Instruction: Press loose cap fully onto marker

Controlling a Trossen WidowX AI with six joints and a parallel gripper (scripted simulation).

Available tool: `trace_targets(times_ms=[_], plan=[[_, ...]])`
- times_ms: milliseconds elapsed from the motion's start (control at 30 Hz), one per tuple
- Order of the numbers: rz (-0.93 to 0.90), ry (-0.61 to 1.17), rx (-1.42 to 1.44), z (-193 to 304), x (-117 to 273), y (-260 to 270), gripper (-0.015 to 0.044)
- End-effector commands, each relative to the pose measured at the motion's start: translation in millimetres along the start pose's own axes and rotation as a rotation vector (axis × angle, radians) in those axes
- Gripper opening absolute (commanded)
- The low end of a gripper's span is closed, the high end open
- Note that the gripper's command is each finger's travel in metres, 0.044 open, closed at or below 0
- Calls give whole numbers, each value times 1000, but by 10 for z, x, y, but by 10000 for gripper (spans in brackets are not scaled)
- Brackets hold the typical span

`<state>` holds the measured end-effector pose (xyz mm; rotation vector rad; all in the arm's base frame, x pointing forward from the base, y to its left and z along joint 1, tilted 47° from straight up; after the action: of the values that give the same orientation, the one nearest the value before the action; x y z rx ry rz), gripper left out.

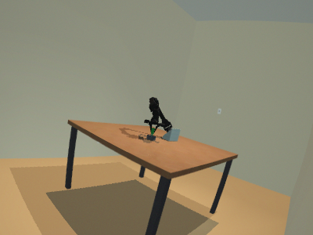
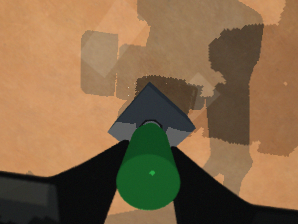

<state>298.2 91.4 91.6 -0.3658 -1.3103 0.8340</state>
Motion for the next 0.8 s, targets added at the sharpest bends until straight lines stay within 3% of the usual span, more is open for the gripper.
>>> trace_targets(times_ms=[0,367,467,633,767], plan=[[0,0,0,0,0,0,157],[0,0,0,0,0,0,440],[-1,0,1,-10,78,0,440],[-3,-1,1,-14,670,5,440],[-3,0,1,-5,751,5,440]])
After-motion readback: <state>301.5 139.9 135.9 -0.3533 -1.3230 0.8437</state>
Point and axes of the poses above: the point midway between the two fingers, 35 mm back from their tips, its own x axis back along the fingers, its own y axis across the jaws, z = x × y, the point moved 10 cm from there along x, back along the fingers, and after that the axes turned 14 degrees about -x, right-handed, at the moved point
